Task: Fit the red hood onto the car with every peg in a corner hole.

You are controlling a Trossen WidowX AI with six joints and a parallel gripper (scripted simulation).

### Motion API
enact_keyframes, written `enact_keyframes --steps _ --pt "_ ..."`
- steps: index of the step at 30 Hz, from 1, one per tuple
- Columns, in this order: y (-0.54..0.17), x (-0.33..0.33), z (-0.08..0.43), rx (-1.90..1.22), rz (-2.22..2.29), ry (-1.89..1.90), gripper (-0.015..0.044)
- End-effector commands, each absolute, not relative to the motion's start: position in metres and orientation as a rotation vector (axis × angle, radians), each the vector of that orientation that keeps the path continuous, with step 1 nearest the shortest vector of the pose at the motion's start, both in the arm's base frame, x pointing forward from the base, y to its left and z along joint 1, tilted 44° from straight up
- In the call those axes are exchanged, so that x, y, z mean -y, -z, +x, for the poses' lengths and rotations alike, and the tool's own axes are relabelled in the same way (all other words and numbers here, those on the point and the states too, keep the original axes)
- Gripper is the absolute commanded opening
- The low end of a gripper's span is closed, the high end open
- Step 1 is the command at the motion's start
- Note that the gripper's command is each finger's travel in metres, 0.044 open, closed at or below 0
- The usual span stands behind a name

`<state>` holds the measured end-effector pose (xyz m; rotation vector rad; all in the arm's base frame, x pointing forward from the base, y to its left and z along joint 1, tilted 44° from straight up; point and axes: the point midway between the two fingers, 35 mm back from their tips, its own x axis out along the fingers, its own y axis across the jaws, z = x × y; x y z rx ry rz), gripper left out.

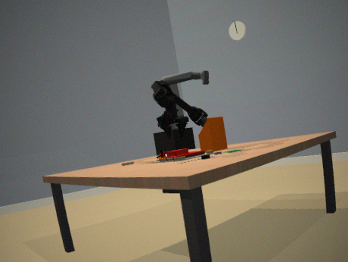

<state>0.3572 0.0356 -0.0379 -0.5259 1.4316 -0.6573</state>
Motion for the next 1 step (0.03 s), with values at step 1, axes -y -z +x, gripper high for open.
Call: enact_keyframes --steps 1 --pt "0.0379 -0.0352 0.3566 -1.434 -0.520 0.661 0.0440"
